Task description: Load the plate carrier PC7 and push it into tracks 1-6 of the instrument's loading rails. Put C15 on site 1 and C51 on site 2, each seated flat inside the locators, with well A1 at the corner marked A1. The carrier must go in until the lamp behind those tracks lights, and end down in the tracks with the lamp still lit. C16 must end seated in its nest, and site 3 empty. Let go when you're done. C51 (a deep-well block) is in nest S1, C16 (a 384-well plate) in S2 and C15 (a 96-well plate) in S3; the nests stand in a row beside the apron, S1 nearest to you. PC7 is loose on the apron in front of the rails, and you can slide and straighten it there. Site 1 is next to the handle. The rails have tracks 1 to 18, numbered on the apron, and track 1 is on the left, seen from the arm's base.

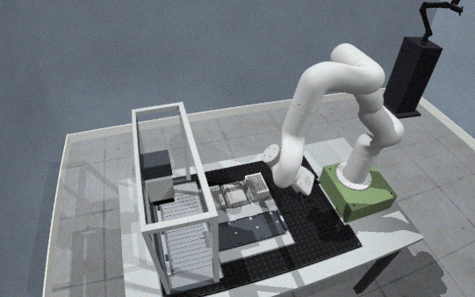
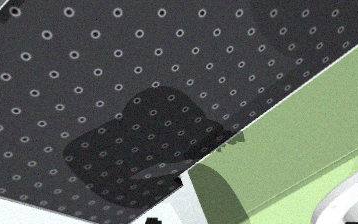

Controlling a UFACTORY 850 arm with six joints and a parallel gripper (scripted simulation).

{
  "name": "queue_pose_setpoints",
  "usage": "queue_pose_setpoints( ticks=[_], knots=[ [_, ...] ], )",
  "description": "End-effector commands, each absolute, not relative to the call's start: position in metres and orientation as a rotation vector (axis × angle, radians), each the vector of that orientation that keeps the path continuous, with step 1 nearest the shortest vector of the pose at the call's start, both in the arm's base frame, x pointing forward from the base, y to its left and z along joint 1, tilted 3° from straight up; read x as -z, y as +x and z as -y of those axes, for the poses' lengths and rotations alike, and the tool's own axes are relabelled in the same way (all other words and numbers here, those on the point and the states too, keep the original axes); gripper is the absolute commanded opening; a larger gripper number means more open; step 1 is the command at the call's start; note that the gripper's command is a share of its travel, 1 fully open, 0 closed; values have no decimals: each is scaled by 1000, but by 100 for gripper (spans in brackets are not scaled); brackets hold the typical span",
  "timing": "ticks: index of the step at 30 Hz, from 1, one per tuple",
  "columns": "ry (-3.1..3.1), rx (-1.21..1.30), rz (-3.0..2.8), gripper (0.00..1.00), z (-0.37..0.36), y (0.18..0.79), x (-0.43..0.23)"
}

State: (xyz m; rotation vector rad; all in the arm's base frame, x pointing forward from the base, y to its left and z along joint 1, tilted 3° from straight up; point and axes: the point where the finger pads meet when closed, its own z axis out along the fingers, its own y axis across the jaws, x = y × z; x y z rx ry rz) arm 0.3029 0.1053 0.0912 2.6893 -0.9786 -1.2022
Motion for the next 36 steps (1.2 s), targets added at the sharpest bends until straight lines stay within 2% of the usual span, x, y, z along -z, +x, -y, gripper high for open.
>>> queue_pose_setpoints(
  ticks=[1, 25, 36],
  knots=[
    [2845, 1161, 809, 100, -95, 316, -86],
    [3255, 833, -98, 100, -47, 367, -70],
    [3276, 592, -670, 100, -19, 395, -65]
  ],
)
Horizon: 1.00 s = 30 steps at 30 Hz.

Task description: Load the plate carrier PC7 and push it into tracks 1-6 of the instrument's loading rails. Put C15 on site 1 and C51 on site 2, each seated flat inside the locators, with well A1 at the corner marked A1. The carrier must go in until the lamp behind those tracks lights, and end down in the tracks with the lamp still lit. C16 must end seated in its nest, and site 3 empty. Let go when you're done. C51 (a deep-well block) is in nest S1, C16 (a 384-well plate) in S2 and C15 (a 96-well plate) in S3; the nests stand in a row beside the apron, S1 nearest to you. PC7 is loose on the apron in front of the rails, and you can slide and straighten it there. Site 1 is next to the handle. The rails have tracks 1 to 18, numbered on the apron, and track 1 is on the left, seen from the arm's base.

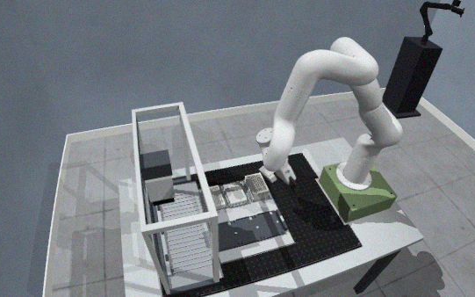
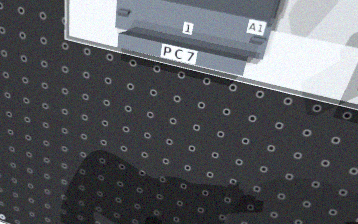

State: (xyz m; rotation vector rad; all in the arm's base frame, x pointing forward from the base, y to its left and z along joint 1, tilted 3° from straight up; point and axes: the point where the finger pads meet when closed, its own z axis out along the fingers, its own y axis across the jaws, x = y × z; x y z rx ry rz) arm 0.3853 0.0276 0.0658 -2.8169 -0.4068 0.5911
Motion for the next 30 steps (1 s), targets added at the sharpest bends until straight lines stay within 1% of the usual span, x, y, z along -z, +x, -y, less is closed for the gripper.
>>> queue_pose_setpoints(
  ticks=[1, 6, 21, 23, 30],
  knots=[
    [-2779, -484, 614, 100, -15, 398, -64],
    [-2757, -429, 741, 100, -7, 405, -63],
    [-2577, -176, 1399, 100, 39, 445, -62],
    [-2577, -176, 1399, 100, 39, 445, -62],
    [-2451, -80, 1703, 100, 61, 461, -64]
  ],
)
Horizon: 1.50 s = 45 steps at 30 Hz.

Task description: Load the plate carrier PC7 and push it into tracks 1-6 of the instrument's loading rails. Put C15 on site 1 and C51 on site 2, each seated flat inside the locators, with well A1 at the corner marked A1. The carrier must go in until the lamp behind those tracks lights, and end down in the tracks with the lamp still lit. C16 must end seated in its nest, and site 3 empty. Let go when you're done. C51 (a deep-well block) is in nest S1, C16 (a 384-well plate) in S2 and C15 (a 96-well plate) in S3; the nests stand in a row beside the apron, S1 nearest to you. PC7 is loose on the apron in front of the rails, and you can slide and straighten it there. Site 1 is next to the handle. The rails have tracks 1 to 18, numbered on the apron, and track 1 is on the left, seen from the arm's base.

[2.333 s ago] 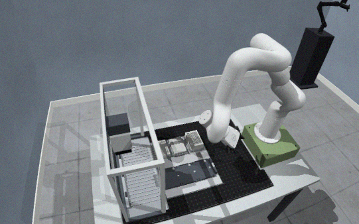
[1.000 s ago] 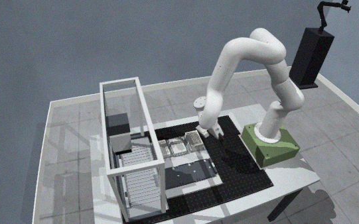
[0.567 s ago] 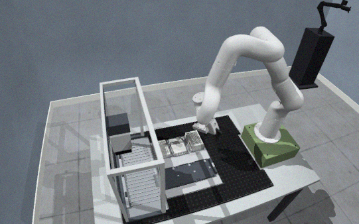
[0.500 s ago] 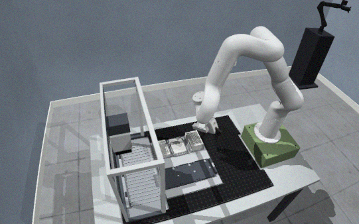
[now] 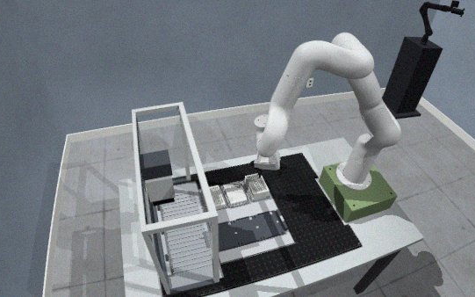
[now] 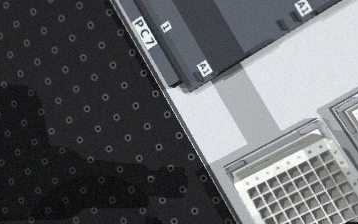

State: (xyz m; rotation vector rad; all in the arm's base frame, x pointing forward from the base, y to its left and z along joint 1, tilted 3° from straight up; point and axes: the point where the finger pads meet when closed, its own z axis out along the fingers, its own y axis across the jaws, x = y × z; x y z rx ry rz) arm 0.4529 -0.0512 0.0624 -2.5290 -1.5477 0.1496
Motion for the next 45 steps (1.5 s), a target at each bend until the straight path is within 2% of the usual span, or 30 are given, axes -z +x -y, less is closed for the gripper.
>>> queue_pose_setpoints(
  ticks=[1, 16, 45],
  knots=[
    [-2431, -68, 1746, 100, 65, 464, -64],
    [-2129, 47, 2266, 100, 104, 492, -70],
    [-2129, 47, 2266, 100, 103, 491, -48]
  ],
)
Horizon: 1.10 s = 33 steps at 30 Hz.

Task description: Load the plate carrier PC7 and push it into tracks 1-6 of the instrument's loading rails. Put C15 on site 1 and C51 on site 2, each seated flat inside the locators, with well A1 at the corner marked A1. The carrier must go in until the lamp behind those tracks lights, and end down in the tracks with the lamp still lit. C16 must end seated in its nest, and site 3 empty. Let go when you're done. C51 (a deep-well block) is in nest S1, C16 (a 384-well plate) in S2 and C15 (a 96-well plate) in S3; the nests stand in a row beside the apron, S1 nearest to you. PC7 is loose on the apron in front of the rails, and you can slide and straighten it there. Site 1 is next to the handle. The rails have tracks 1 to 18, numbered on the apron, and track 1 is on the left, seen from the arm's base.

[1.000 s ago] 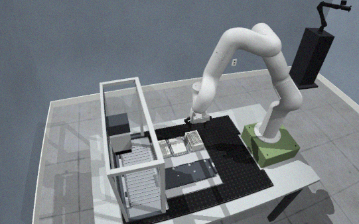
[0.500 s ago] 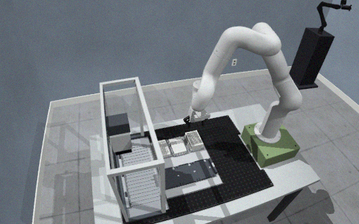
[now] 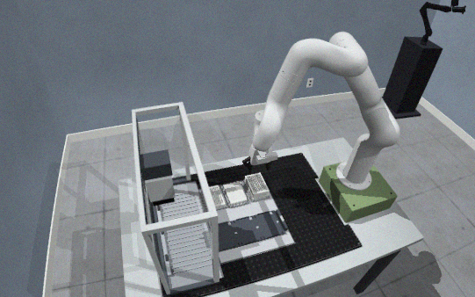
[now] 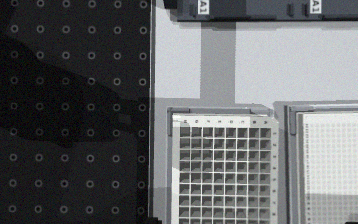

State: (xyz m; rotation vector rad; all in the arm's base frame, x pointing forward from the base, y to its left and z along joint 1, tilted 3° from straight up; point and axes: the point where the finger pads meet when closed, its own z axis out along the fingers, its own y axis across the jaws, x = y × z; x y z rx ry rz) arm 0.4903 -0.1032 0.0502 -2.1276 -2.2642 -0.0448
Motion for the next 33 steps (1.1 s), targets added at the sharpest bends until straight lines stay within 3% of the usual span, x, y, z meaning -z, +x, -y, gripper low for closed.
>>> queue_pose_setpoints(
  ticks=[1, 33],
  knots=[
    [-2129, 47, 2266, 100, 103, 491, -47],
    [-2129, 47, 2266, 100, 101, 491, 0]
  ],
)
